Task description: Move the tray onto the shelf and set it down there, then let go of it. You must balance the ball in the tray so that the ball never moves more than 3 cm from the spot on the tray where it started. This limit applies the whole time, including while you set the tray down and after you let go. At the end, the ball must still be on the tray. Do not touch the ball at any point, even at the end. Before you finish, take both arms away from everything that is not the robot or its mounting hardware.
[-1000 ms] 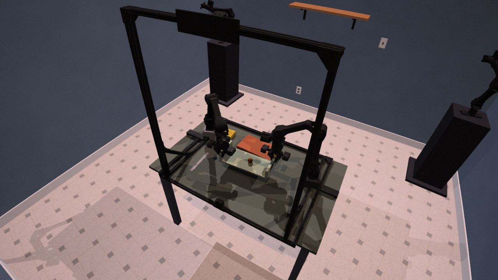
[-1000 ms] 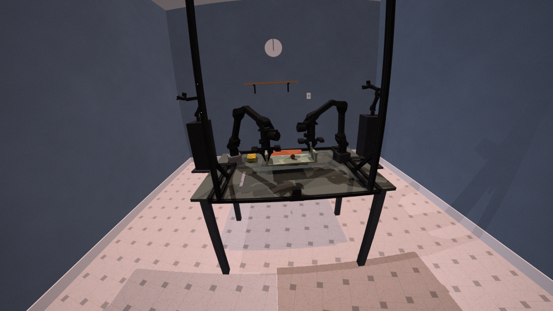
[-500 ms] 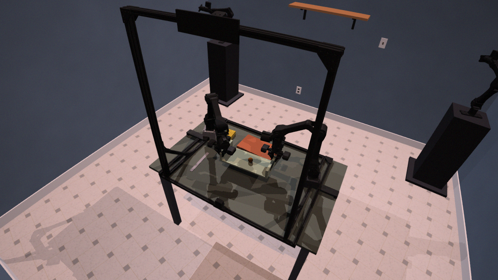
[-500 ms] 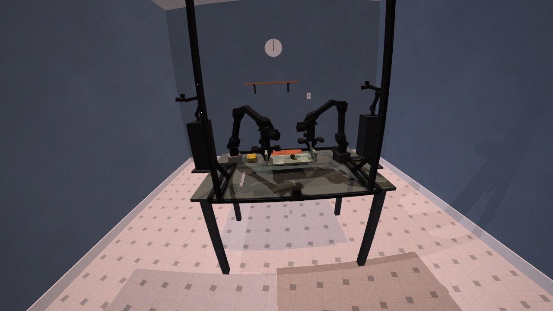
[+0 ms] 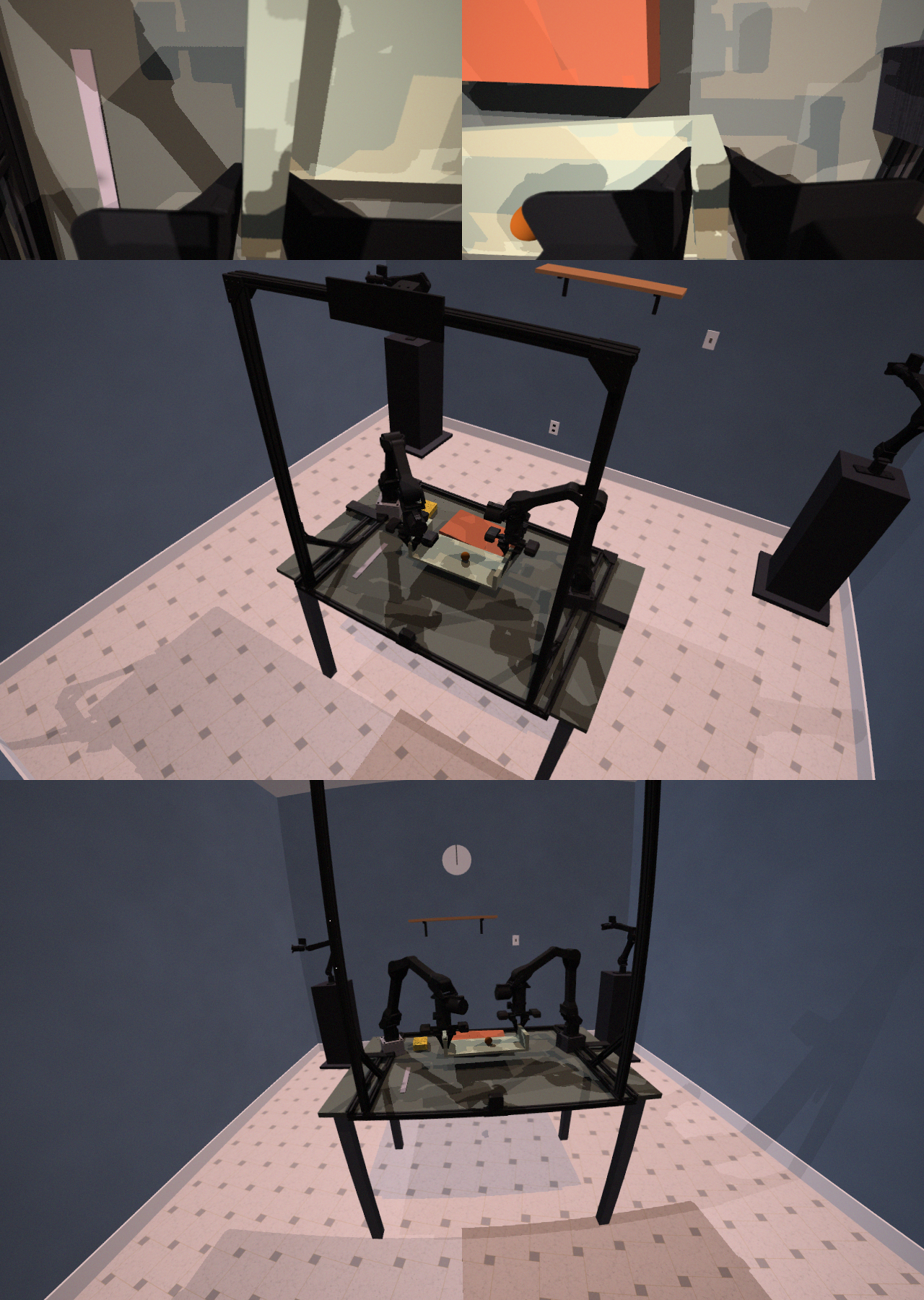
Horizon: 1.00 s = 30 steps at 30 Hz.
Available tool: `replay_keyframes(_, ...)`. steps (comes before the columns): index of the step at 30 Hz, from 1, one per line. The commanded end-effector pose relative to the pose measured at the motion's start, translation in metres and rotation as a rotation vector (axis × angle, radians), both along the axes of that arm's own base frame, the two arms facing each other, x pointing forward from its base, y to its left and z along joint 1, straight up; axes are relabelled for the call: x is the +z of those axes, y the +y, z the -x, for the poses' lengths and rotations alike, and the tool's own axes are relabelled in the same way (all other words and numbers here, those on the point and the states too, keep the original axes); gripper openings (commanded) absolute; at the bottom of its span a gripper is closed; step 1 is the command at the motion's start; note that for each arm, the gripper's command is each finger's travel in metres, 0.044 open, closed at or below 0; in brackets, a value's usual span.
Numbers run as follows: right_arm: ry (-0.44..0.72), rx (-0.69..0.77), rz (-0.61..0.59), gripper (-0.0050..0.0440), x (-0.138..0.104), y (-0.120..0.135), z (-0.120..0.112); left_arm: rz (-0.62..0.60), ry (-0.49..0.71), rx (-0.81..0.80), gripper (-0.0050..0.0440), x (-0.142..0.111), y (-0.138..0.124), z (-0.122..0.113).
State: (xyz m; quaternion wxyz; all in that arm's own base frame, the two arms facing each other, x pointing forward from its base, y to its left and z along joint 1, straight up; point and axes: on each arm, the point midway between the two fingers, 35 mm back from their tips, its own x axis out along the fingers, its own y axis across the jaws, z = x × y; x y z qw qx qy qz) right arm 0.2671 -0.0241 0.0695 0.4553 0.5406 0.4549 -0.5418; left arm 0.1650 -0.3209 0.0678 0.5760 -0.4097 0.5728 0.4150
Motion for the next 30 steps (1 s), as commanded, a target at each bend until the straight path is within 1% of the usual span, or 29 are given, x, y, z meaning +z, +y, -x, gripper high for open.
replay_keyframes(1, -0.003, 0.001, -0.005, 0.002, 0.0015, -0.0028, 0.0006, 0.012, 0.002, 0.001, 0.002, 0.0029, 0.0021, -0.0009)
replay_keyframes(10, -0.004, 0.001, -0.028, 0.002, 0.0005, -0.0046, 0.0008, 0.034, 0.007, 0.001, 0.002, 0.0038, 0.004, -0.0013)
replay_keyframes(15, 0.003, 0.001, 0.024, 0.002, 0.0034, -0.006, 0.0009, -0.016, -0.008, 0.001, 0.002, 0.0009, 0.0053, -0.0017)
replay_keyframes(19, -0.003, 0.001, -0.01, 0.002, 0.0013, -0.009, 0.0014, 0.016, 0.003, 0.001, 0.002, 0.0031, 0.0081, -0.0026)
replay_keyframes(27, -0.004, 0.001, -0.029, 0.002, 0.0005, -0.0105, 0.0015, 0.035, 0.007, 0.001, 0.002, 0.0038, 0.0097, -0.0029)
replay_keyframes(30, 0.0, 0.001, -0.001, 0.002, 0.0021, -0.0116, 0.0016, 0.009, -0.001, 0.001, 0.002, 0.0023, 0.0107, -0.0032)
